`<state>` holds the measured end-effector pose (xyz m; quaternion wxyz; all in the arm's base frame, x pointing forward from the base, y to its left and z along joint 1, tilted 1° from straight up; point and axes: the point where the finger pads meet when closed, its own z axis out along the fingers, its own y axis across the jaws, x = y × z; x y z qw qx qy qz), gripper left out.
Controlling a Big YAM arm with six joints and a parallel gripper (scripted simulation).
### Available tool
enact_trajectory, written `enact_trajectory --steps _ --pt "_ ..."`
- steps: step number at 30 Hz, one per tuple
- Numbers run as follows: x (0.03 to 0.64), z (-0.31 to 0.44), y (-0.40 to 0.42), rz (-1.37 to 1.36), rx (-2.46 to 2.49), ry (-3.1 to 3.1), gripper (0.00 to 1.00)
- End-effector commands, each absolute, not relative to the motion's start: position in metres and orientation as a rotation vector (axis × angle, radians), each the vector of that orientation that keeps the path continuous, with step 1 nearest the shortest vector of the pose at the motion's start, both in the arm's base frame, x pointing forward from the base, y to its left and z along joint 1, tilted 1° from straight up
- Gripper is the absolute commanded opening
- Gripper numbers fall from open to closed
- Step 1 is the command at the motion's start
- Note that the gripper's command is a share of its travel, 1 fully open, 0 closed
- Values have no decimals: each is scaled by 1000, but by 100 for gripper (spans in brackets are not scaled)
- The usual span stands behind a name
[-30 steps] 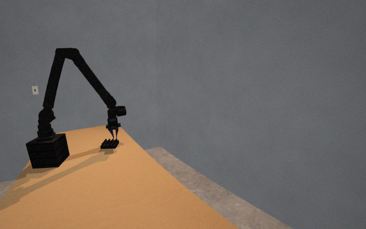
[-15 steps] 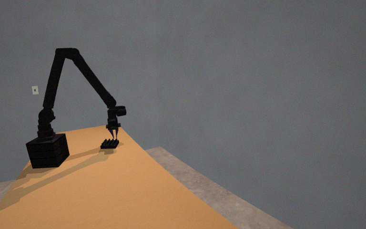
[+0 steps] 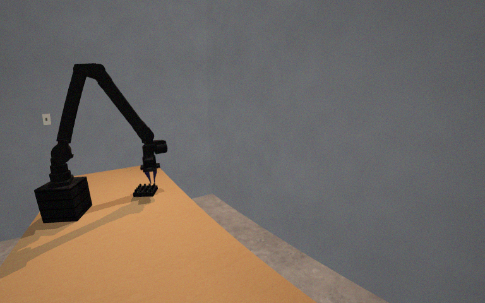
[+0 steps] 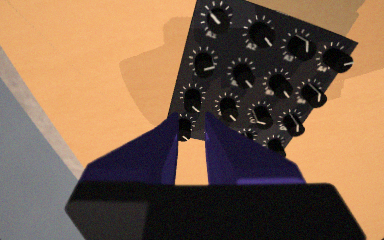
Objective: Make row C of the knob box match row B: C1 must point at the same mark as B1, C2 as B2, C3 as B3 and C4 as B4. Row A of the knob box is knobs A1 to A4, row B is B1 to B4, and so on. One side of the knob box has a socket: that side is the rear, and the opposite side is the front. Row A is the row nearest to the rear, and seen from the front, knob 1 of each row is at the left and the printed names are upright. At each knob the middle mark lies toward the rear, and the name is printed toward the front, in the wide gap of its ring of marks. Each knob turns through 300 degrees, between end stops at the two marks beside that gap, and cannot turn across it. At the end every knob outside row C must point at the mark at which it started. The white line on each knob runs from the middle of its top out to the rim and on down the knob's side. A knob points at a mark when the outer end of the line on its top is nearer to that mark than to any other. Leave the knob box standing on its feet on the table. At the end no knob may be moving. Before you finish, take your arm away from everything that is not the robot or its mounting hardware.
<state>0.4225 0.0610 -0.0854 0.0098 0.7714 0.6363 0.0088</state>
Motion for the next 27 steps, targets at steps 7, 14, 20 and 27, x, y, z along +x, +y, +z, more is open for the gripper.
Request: enact_trajectory --steps 7,14,20,27 --pt "435 -86 58 38 2406 1978 18" --pt "437 -88 59 52 2401 1974 18" --pt "435 -92 58 48 2402 1975 18" --pt "433 -99 58 42 2404 1977 18"
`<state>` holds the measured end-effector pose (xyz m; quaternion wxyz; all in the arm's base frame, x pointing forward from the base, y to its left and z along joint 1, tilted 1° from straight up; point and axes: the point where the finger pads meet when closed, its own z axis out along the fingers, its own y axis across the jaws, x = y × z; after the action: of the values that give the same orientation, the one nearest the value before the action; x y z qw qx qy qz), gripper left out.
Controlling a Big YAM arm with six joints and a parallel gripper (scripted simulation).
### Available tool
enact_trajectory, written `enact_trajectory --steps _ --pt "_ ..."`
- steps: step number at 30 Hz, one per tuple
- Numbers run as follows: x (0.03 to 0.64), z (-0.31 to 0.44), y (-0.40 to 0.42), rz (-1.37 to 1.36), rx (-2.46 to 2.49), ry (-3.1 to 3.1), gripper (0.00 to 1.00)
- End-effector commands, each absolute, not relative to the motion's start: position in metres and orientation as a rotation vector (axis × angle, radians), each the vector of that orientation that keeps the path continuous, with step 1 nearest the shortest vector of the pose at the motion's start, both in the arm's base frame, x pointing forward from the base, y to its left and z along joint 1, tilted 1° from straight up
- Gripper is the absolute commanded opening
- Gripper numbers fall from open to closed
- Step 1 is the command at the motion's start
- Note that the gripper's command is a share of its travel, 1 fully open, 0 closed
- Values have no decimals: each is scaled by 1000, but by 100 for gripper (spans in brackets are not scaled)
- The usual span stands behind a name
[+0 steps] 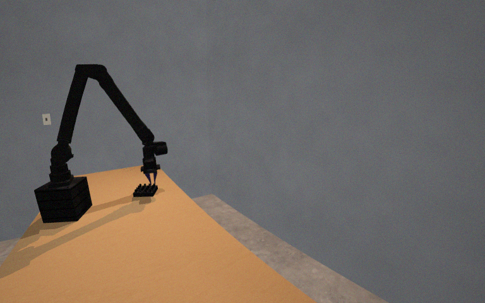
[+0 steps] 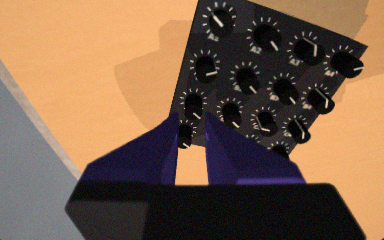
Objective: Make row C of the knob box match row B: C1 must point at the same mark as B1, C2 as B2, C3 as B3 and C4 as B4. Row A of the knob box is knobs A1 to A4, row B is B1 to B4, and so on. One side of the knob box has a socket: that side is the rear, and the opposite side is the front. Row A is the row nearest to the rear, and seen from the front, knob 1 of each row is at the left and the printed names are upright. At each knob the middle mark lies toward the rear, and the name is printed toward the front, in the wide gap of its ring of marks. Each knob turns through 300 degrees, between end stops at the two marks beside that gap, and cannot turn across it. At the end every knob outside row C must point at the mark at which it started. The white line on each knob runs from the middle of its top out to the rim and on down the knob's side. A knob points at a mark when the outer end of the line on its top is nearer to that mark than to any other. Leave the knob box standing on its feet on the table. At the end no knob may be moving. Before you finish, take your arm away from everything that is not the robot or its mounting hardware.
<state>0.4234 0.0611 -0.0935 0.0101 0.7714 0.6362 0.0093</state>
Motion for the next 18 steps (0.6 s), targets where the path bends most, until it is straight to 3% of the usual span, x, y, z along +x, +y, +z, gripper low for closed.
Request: enact_trajectory --steps 1,18 --pt "433 -100 58 41 2404 1977 18" --pt "431 -103 58 35 2406 1979 18"
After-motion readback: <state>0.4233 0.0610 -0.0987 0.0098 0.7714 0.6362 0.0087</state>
